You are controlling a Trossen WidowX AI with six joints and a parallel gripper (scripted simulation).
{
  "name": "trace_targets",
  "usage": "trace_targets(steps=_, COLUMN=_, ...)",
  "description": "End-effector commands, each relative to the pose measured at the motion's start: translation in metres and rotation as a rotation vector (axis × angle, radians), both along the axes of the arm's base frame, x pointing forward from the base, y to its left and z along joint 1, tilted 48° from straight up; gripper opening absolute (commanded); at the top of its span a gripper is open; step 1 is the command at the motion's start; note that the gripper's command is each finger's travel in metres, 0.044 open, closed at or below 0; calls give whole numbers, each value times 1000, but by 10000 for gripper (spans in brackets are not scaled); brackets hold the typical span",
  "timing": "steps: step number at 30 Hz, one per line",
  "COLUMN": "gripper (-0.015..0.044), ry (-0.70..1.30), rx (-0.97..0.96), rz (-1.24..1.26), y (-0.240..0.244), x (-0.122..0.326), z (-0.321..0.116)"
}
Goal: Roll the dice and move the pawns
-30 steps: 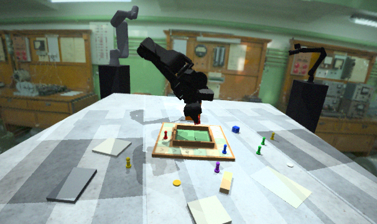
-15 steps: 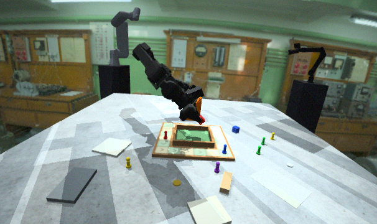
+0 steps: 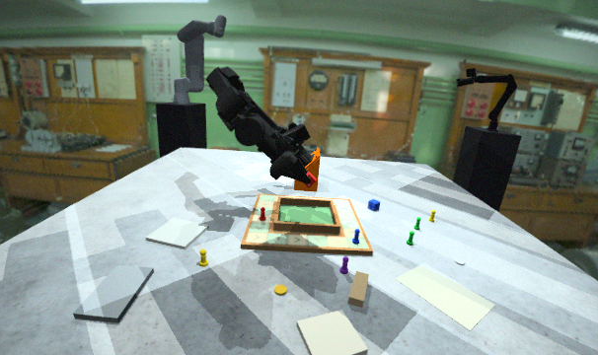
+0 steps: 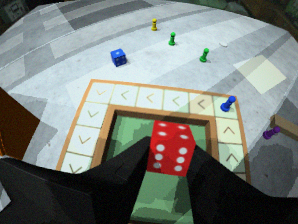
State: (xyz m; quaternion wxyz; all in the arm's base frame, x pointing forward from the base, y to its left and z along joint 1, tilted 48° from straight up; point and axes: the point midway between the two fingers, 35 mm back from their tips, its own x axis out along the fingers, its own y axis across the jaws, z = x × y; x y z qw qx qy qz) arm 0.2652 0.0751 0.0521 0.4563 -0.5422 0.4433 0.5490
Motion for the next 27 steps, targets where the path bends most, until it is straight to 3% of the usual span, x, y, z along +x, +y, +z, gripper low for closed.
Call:
trace_targets(steps=1, gripper=0, ry=0, rx=0, rz=0, y=0, x=0, z=0)
trace_targets(steps=9, gripper=0, ry=0, rx=0, rz=0, y=0, x=0, z=0)
trace_targets(steps=17, gripper=210, ry=0, rx=0, rz=0, y=0, x=0, z=0)
trace_targets(steps=24, gripper=394, ry=8, rx=7, rz=5, y=29, x=-6, z=27)
trace_targets(steps=27, gripper=440, ry=34, rx=-154, rz=-23, y=25, x=-9, z=12)
